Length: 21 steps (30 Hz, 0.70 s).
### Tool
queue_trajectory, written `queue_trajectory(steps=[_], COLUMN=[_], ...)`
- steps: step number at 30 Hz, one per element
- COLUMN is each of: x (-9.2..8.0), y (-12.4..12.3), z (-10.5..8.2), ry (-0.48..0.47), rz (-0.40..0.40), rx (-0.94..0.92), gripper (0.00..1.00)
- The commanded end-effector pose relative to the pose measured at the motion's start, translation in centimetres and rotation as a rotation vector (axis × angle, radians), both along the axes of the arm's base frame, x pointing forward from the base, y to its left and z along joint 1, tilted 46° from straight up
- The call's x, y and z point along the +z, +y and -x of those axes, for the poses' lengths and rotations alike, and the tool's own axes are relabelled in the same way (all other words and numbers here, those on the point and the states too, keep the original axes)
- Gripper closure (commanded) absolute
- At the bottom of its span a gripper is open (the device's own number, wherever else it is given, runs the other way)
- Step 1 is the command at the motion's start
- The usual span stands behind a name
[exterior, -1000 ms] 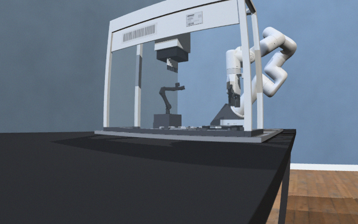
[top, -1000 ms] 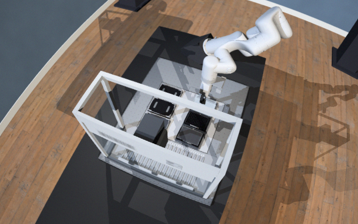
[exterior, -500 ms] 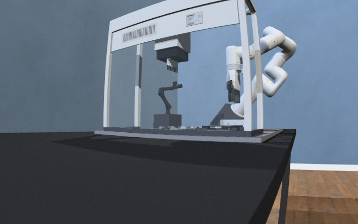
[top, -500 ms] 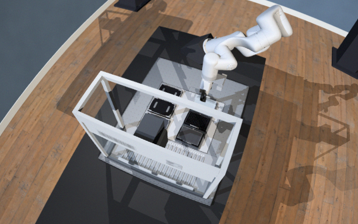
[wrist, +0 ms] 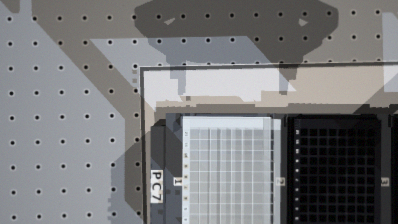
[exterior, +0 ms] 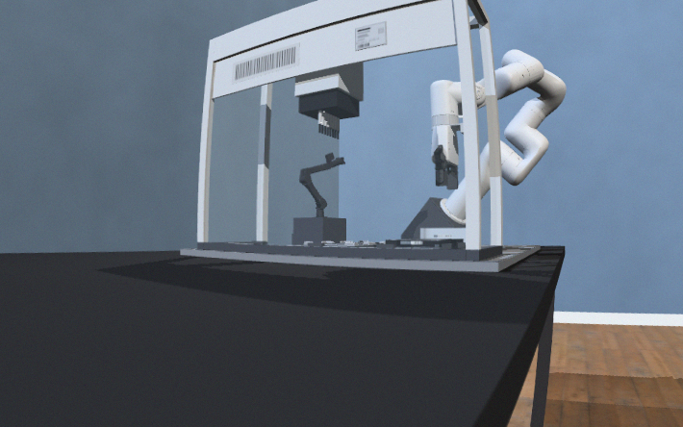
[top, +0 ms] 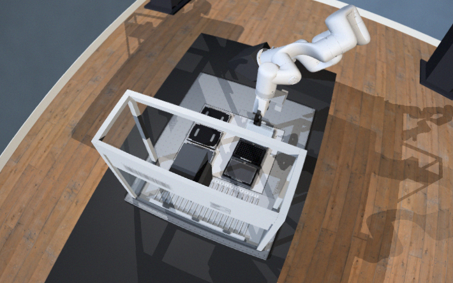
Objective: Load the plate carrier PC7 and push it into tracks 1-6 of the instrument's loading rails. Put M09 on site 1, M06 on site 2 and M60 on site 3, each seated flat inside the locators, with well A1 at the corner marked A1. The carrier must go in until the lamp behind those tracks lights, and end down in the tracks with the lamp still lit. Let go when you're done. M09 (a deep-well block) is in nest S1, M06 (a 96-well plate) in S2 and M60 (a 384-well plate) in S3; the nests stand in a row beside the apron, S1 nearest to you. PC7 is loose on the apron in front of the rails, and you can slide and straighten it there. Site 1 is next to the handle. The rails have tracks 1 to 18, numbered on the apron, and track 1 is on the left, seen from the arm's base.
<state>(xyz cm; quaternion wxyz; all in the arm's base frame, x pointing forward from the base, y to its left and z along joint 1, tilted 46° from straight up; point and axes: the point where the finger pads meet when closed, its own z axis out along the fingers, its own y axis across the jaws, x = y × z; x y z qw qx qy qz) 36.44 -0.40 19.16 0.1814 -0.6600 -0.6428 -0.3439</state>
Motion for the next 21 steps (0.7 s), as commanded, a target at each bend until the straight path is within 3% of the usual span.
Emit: queue_trajectory(steps=[1,12,21], x=[0.2,0.2,-2.2], y=[-0.2,-0.2,-1.9], z=[0.0,0.0,-3.5], ry=[-0.002,-0.002,-0.021], rz=[0.001,0.001,0.007], rx=[-0.002,-0.002,0.017], gripper=[0.00,0.00,0.00])
